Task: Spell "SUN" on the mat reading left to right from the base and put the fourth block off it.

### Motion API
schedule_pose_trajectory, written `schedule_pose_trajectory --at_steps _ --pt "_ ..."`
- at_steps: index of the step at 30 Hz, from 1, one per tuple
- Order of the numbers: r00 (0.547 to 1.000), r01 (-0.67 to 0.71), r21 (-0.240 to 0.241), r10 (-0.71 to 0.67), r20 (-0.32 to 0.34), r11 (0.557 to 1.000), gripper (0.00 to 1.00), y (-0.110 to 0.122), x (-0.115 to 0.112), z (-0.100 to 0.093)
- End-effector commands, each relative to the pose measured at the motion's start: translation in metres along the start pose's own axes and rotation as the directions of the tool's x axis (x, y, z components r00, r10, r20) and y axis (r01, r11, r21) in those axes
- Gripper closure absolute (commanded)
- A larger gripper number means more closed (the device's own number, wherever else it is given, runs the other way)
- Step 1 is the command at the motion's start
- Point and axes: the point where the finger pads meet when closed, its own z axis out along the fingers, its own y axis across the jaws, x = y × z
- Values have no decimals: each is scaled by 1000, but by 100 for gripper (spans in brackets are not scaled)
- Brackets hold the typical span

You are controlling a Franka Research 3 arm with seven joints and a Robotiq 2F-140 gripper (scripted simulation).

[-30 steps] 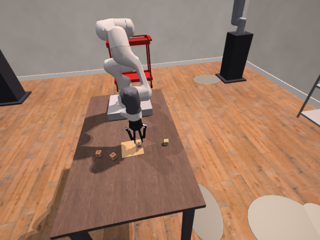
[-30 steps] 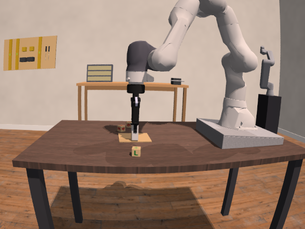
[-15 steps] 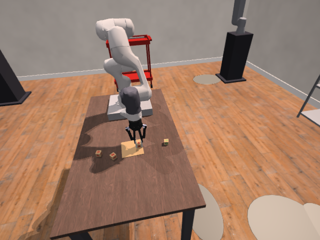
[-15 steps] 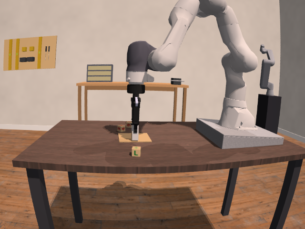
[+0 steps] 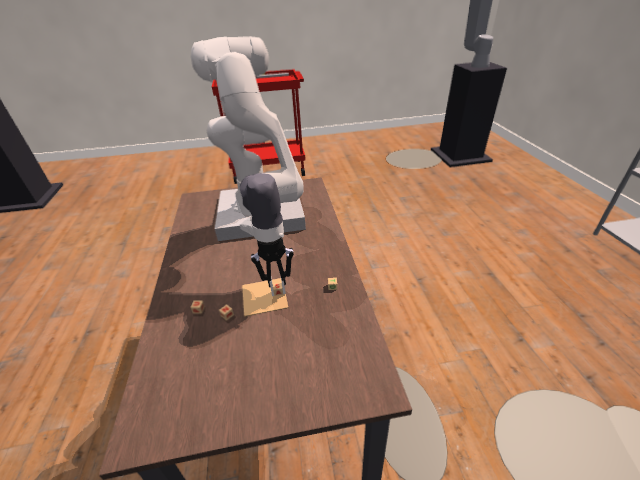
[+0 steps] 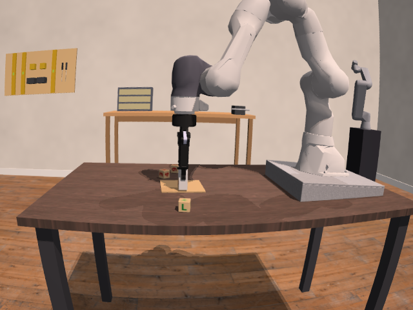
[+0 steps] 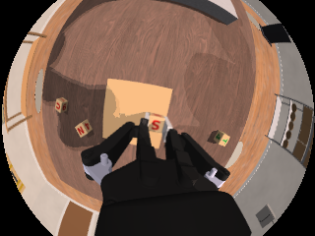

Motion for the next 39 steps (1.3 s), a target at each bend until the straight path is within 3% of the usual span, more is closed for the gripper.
schedule_pose_trajectory --at_steps 1,39 --pt "1000 4 2 -4 1 1000 84 -2 0 0" --pt "1000 4 2 -4 1 1000 84 -2 0 3"
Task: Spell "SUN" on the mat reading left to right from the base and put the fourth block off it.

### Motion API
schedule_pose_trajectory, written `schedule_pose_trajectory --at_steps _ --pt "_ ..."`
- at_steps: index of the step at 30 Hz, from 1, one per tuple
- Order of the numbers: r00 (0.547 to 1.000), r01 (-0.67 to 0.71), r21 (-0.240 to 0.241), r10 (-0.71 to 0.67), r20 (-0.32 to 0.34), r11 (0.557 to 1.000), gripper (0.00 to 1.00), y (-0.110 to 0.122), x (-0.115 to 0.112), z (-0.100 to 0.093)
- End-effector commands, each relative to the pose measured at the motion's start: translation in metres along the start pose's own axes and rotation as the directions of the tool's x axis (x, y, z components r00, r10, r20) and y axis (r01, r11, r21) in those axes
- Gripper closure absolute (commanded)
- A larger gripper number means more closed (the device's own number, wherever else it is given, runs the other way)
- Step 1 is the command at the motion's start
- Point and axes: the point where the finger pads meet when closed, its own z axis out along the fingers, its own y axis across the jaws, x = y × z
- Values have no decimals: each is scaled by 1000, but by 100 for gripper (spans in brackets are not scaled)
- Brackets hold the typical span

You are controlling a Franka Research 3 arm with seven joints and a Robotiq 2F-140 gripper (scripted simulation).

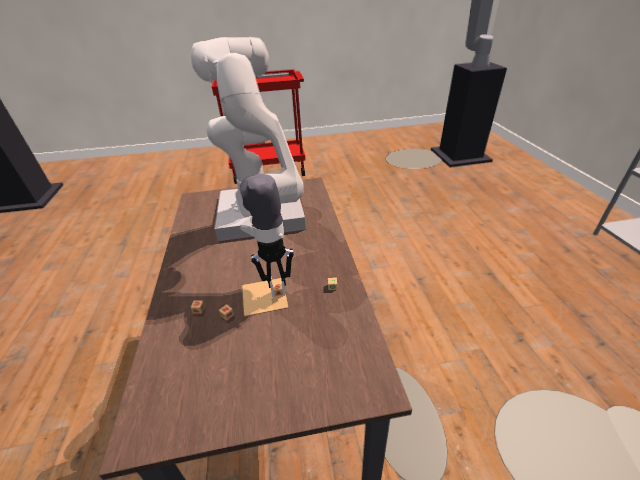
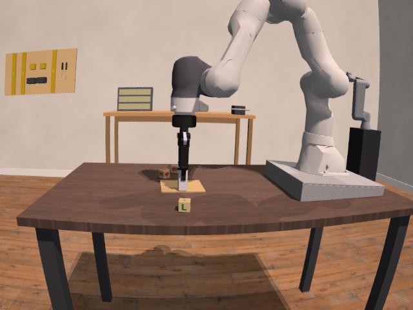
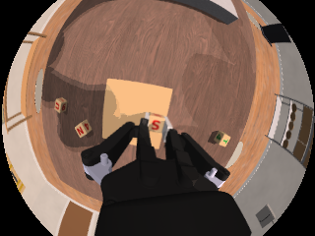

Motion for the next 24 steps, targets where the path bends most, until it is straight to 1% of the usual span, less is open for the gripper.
schedule_pose_trajectory --at_steps 1,20,21,23,24 --pt "1000 4 2 -4 0 1000 84 -2 0 1" --pt "1000 4 2 -4 0 1000 84 -2 0 1" --pt "1000 4 2 -4 0 1000 82 -2 0 1" --pt "1000 4 2 -4 0 1000 82 -2 0 1" --pt "1000 4 2 -4 0 1000 79 -2 0 1"
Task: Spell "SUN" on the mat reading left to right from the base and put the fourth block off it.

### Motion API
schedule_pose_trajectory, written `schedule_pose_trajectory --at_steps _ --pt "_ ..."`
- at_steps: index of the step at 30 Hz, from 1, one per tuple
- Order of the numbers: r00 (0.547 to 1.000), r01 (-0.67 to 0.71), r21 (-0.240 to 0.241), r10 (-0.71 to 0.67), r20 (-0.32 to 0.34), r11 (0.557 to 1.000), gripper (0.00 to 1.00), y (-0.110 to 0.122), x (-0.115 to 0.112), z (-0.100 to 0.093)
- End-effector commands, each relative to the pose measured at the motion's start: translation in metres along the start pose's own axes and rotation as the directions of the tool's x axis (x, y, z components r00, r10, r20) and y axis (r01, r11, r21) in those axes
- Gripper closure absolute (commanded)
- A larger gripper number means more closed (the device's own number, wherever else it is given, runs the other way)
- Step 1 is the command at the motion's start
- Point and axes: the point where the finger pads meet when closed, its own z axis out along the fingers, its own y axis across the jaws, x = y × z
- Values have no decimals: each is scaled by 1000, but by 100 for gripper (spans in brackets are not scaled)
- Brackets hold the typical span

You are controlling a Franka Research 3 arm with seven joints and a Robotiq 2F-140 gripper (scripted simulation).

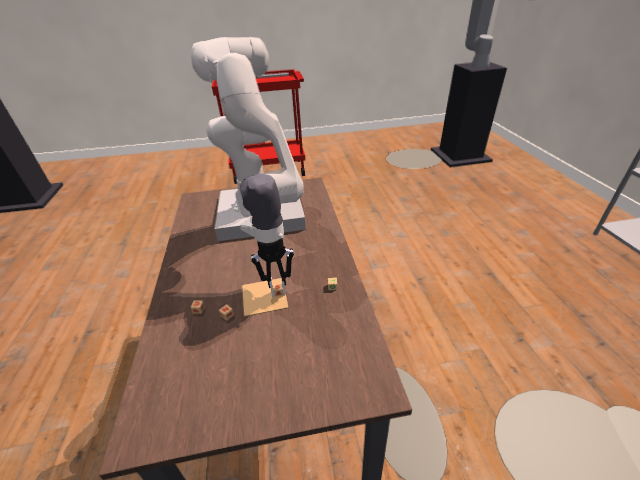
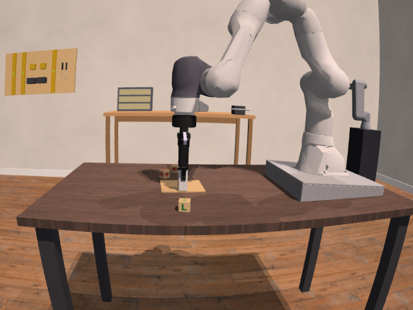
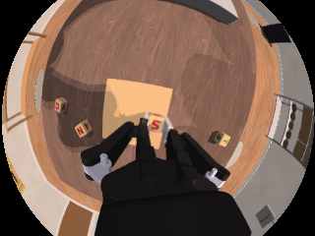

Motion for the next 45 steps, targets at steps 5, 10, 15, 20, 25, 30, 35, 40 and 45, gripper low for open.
schedule_pose_trajectory --at_steps 5,10,15,20,25,30,35,40,45 --pt "1000 4 2 -4 0 1000 77 -2 0 1" --pt "1000 4 2 -4 0 1000 74 -2 0 1" --pt "1000 4 2 -4 0 1000 72 -2 0 1" --pt "1000 4 2 -4 0 1000 72 -2 0 1" --pt "1000 4 2 -4 0 1000 72 -2 0 -1" --pt "1000 4 2 -4 0 1000 72 -2 0 -14" --pt "1000 4 2 -4 0 1000 72 -2 0 -39" --pt "1000 4 2 -4 0 1000 72 -2 0 -56" --pt "1000 4 2 -4 0 1000 72 -2 0 -78"
